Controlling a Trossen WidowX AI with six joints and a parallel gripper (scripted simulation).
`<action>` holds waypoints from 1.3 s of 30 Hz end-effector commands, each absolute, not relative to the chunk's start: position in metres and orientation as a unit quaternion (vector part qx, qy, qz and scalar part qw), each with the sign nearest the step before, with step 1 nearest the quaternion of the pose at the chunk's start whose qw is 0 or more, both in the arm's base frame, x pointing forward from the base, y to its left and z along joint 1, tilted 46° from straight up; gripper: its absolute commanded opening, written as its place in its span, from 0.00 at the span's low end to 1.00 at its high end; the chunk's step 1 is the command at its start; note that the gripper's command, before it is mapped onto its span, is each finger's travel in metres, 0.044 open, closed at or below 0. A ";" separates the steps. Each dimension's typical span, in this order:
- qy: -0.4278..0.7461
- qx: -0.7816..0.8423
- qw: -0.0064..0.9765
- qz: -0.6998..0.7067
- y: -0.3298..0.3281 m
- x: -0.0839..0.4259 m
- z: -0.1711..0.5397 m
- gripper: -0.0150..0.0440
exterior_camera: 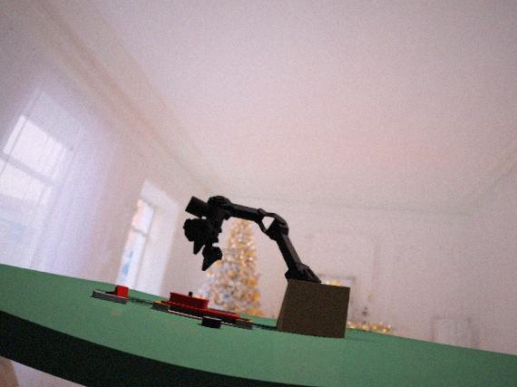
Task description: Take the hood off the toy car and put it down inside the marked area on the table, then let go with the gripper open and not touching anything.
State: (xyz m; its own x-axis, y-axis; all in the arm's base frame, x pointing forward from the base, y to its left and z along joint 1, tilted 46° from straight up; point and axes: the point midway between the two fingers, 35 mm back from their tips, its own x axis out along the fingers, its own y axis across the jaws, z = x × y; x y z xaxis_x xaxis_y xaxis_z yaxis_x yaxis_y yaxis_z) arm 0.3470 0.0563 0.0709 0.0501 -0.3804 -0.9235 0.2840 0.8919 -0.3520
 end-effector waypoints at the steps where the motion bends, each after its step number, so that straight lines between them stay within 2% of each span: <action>1: 0.659 -0.121 0.695 -0.261 0.069 0.348 0.033 1.00; 9: 0.650 -0.246 0.656 -0.294 0.087 0.343 -0.023 1.00; 39: 0.650 -0.248 0.656 -0.295 0.076 0.344 -0.038 1.00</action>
